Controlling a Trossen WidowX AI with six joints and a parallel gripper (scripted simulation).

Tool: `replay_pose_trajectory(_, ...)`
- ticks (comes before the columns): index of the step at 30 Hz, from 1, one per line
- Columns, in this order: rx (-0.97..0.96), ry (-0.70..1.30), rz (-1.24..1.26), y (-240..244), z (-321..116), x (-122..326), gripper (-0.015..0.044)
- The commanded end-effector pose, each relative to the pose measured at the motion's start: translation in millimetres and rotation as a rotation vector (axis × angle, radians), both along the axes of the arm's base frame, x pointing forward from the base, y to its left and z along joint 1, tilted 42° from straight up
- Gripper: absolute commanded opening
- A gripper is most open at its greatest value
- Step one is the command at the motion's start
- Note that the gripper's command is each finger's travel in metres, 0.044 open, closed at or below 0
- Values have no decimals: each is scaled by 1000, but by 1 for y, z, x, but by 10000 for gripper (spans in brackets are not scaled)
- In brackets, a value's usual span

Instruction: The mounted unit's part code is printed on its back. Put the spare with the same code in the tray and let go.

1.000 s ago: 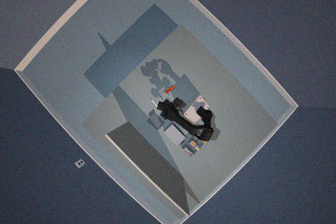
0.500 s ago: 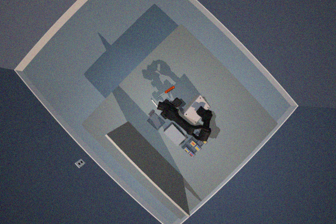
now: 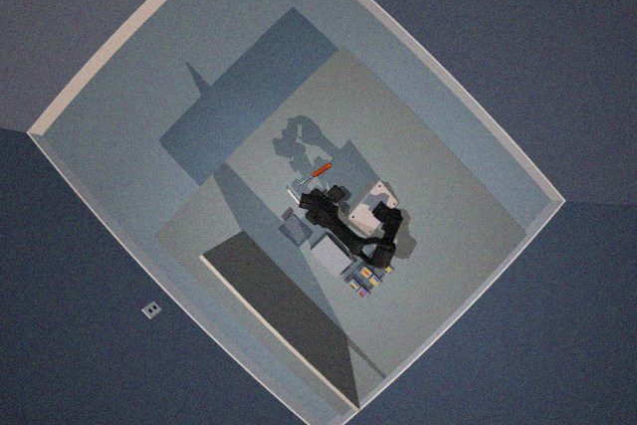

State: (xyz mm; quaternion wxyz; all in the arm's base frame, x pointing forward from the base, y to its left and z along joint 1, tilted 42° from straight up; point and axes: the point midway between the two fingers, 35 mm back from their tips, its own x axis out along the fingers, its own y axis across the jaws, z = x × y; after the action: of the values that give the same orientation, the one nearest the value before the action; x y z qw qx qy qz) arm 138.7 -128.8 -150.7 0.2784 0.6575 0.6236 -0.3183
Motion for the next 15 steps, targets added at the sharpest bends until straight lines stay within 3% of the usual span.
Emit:
replay_pose_trajectory(1,12,5,-4,8,-4,-2,300)
replay_pose_trajectory(12,12,5,-4,8,-4,-2,300)
replay_pose_trajectory(15,9,5,0,7,-4,-2,221)
